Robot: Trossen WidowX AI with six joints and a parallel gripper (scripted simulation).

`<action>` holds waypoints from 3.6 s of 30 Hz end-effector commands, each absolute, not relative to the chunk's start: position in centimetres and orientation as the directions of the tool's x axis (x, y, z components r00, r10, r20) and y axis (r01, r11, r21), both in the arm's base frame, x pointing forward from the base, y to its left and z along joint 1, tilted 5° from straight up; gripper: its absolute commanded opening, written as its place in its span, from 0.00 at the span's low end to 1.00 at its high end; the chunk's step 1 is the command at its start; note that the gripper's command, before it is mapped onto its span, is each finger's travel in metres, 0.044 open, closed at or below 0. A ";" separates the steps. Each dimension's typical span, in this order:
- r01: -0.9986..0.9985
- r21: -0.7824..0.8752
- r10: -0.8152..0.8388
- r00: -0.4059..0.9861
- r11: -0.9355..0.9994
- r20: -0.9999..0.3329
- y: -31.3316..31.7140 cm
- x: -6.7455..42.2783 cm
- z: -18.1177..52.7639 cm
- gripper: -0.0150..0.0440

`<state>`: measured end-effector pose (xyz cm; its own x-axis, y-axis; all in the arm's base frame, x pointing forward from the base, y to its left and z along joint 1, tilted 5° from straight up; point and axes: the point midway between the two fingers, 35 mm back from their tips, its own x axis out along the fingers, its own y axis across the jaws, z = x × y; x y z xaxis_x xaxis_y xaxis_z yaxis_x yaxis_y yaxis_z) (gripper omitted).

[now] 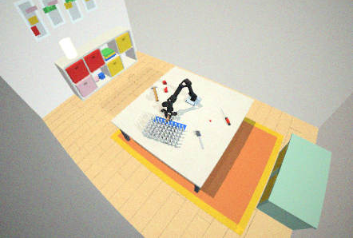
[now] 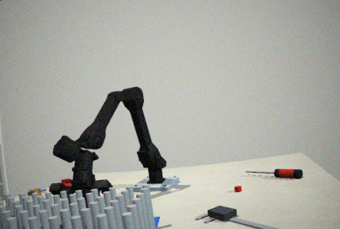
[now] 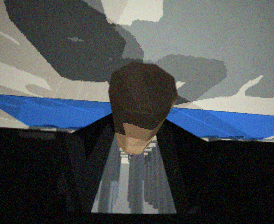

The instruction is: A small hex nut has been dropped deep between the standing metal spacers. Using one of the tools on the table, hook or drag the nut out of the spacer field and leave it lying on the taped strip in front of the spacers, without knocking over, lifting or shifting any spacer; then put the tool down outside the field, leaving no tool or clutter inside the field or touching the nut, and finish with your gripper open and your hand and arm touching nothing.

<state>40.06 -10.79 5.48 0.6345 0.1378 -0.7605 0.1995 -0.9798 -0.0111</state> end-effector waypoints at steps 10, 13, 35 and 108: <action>0.194 -0.017 0.137 0.628 -0.981 -0.766 -10.7 39.9 4.9 0.25; 0.195 -0.016 0.137 0.628 -0.981 -0.766 -10.8 39.9 4.9 0.25; 0.199 -0.015 0.139 0.627 -0.980 -0.767 -11.8 38.3 4.9 0.25; 0.199 -0.014 0.138 0.624 -0.980 -0.770 -13.1 32.5 4.3 0.25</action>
<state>33.01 -13.24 4.35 0.6222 0.1307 -0.7719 0.1929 -0.9812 -0.0107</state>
